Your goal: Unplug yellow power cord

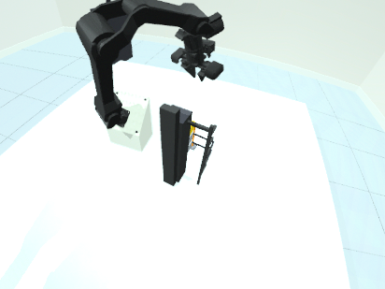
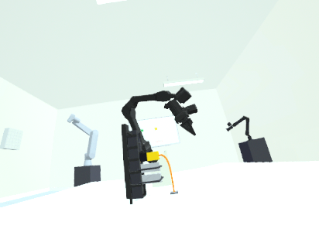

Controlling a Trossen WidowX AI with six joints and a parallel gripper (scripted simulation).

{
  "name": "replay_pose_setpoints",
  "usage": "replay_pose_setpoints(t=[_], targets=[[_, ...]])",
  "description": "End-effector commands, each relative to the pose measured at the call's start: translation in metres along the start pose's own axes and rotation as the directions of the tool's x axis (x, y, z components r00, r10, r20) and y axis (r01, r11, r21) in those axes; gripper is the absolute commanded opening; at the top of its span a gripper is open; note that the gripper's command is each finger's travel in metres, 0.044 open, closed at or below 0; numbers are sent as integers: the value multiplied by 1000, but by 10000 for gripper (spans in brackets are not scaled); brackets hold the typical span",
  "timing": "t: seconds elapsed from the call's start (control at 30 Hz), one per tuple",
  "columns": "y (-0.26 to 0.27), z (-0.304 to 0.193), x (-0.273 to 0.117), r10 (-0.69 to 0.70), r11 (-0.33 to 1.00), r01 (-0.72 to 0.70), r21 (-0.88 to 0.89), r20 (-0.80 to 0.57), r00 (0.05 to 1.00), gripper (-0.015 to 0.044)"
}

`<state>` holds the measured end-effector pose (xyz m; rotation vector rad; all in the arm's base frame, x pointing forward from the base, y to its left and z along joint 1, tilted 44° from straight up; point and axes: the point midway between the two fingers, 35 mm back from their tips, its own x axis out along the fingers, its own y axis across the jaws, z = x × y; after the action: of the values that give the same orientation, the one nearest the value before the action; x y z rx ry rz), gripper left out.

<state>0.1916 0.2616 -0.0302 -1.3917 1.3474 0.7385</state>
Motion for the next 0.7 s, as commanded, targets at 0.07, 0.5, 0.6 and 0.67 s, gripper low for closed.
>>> replay_pose_setpoints(t=[0.07, 0.5, 0.6, 0.67], targets=[[-61, -77, 0, -38, 991, 4, -134, -251, 967, 160], [-88, -123, -4, -33, 975, -56, -215, -389, 921, 160], [-89, -125, -5, -33, 975, -56, -215, -389, 921, 160], [-89, -128, -6, -33, 975, -56, -215, -389, 921, 160]])
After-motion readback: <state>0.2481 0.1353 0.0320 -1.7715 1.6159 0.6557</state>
